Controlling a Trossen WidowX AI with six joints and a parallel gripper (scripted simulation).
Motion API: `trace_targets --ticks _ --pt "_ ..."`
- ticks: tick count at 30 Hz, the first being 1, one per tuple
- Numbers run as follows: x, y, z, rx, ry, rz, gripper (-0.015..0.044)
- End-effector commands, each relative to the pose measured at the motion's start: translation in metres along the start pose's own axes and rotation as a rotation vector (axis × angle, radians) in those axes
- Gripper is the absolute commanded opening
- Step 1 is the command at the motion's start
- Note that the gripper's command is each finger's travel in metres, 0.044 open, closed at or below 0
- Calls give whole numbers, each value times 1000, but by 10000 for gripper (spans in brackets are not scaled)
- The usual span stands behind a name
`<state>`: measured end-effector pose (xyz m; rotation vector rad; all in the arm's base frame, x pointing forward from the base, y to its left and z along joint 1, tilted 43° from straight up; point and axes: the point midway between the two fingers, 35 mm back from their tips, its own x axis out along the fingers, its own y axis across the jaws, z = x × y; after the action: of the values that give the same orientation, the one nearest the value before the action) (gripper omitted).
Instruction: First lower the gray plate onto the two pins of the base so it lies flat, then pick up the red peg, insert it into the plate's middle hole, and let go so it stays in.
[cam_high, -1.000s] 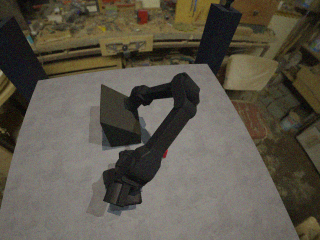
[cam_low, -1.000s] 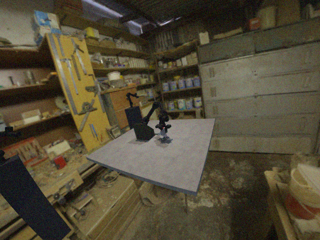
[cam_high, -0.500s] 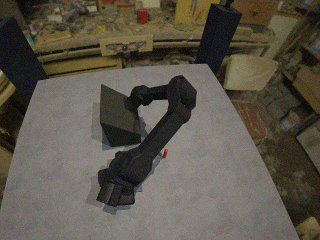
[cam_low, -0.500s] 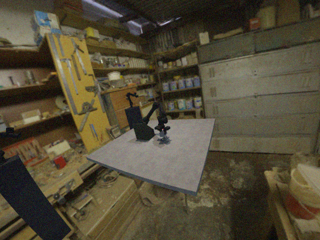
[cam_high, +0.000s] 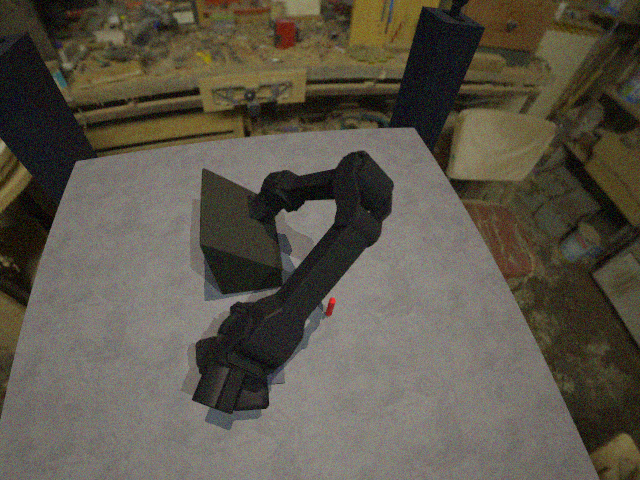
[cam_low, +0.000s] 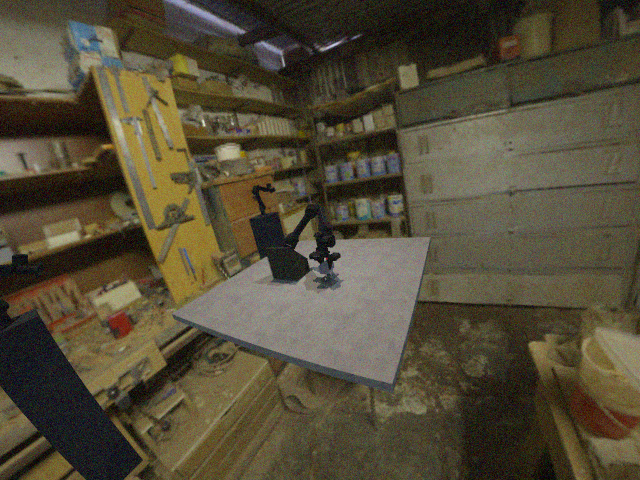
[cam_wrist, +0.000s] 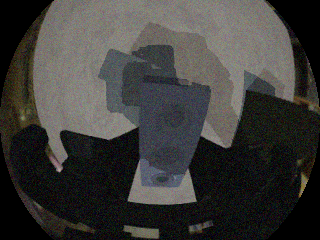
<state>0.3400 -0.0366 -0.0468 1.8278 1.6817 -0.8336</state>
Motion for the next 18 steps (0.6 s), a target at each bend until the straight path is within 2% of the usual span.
trace_targets --ticks 1,18 --pt "-1 0 2 5 -3 3 0" --pt "15 0 3 5 -2 3 0"
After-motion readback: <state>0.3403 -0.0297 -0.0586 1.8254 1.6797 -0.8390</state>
